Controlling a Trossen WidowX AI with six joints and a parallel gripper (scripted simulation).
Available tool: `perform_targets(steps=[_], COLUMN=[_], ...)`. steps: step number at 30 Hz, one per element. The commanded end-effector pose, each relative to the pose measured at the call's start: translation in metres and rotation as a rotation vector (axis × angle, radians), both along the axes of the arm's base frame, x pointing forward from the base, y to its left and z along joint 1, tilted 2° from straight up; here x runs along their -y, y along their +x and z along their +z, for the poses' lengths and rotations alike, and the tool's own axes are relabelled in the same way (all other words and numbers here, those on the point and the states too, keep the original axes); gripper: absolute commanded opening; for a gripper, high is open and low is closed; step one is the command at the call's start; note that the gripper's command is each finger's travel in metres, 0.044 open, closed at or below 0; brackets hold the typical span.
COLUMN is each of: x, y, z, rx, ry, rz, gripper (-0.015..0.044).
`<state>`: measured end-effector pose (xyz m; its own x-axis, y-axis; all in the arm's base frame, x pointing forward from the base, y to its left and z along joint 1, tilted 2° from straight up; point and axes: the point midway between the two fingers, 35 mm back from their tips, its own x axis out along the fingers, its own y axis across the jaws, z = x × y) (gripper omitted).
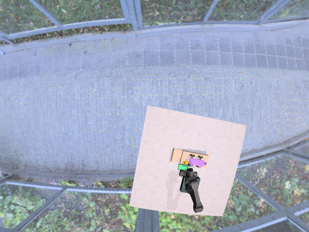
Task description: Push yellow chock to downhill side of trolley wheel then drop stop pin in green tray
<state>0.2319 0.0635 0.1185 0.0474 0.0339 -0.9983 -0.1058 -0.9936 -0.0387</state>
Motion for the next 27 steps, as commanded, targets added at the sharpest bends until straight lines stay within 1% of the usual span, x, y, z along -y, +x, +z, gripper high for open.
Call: perform_targets(steps=[1,8,17,27], x=[-0.002,-0.003,-0.013,-0.03], y=[-0.011,-0.018,-0.014,-0.011], z=[-0.009,-0.015,-0.04,-0.07], rx=[-0.009,-0.01,0.009,0.01], ry=[0.002,0.006,0.168,0.176], rz=[0.003,0.004,0.01,0.01], gripper=[0.0,0.0,0.0,0.0])
